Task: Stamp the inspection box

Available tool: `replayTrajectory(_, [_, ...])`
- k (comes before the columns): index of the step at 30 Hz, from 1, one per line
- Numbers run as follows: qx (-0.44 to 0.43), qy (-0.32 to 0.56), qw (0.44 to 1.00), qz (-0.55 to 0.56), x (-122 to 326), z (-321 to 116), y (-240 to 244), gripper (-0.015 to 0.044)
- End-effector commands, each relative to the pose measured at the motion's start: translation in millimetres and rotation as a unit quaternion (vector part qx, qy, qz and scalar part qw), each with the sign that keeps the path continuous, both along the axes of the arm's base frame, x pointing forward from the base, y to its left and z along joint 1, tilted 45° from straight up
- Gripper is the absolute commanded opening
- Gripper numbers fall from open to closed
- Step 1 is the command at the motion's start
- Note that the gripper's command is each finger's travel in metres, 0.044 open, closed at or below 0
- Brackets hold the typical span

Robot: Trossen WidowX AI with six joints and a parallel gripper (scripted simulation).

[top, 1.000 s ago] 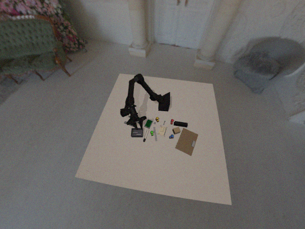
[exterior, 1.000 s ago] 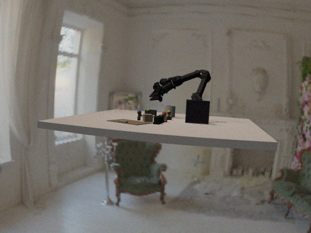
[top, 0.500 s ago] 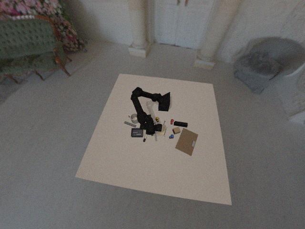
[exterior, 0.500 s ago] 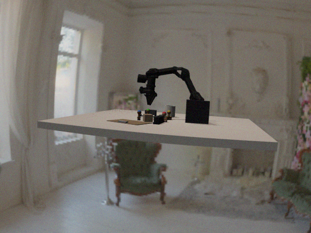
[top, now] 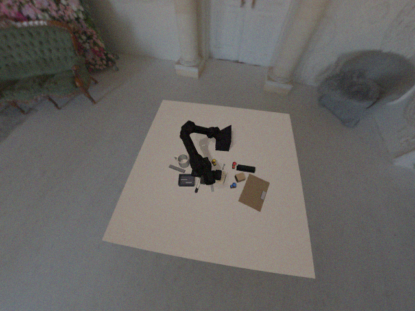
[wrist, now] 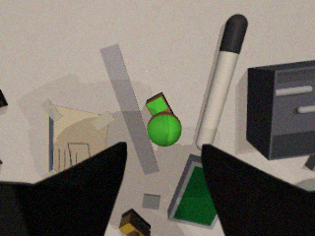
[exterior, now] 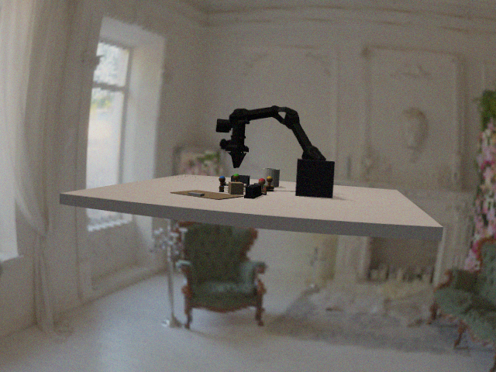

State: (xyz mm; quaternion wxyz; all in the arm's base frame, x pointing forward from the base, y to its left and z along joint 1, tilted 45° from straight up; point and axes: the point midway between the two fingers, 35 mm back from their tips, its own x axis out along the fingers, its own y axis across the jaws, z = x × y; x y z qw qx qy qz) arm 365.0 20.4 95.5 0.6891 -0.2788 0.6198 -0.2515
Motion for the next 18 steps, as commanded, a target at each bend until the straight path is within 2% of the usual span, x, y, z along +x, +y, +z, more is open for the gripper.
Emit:
replayTrajectory(1, [-0.003, 0.004, 1.0, 0.0, 0, -6, -5, 0.0221])
replayTrajectory(18, [-0.003, 0.004, 1.0, 0.001, 4, -25, -25, 0.0221])
